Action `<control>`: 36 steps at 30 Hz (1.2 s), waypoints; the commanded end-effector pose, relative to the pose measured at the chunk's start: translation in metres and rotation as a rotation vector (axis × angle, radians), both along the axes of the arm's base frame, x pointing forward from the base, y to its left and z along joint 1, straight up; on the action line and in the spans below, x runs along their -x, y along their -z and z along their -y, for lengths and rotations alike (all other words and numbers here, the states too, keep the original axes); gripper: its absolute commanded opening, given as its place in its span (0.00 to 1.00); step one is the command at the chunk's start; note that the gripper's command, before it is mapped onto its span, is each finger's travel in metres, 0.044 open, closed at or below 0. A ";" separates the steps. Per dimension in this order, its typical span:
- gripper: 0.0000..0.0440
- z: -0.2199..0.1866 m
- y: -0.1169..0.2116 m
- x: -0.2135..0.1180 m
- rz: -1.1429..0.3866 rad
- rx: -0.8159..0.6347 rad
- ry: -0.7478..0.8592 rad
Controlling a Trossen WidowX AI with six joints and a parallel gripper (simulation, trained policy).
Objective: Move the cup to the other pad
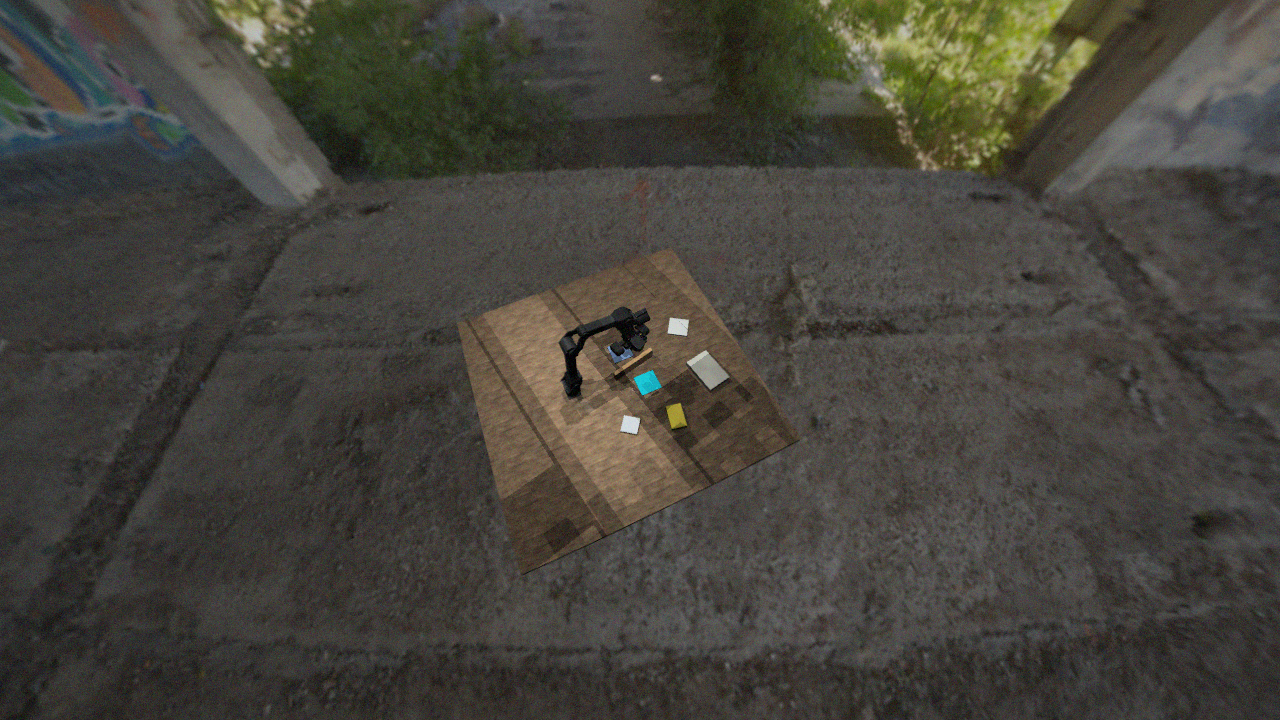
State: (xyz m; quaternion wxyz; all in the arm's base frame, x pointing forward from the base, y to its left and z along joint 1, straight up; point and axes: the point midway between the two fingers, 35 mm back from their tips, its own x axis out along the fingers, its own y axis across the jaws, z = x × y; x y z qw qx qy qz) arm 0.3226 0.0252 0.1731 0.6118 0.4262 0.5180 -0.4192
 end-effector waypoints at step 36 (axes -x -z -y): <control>0.01 0.116 0.059 -0.029 0.109 0.042 0.200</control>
